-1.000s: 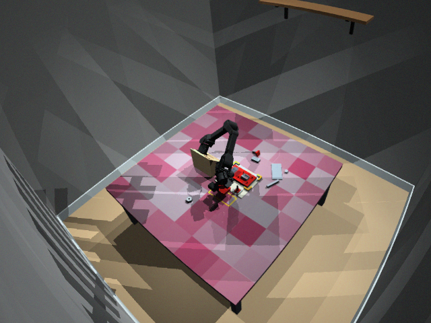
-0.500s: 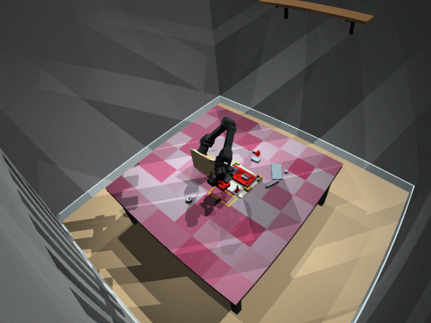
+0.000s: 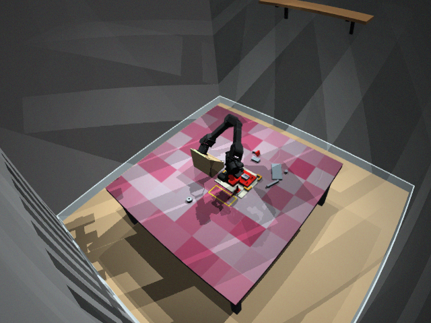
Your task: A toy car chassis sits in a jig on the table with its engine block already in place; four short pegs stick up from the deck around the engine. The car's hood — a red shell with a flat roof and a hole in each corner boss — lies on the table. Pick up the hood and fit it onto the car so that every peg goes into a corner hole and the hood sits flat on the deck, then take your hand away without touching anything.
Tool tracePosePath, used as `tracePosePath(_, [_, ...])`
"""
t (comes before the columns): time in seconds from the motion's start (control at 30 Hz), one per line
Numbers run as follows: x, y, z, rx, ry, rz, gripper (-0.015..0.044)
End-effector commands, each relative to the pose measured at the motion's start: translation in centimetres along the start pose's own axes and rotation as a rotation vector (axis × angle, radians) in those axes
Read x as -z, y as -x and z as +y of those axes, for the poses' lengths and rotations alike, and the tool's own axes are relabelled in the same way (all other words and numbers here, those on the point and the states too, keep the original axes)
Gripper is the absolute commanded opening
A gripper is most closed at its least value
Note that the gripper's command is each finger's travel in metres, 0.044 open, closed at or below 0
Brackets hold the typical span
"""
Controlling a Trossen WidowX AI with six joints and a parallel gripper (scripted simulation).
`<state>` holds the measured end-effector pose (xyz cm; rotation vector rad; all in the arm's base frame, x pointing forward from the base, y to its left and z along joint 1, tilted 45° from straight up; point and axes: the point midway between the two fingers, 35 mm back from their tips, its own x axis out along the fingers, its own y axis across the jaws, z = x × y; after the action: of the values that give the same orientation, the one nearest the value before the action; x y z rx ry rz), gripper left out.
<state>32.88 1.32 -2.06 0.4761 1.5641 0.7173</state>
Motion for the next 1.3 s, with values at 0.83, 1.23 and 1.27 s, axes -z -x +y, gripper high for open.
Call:
tracePosePath(0.83, [-1.1, -1.6, 12.6, -0.025, 0.038, -0.001, 0.0000])
tracePosePath(1.23, [-1.1, -4.8, 12.6, -0.028, 0.038, -0.001, 0.0000])
tracePosePath(1.27, [-1.1, -4.8, 12.6, -0.028, 0.038, -0.001, 0.0000])
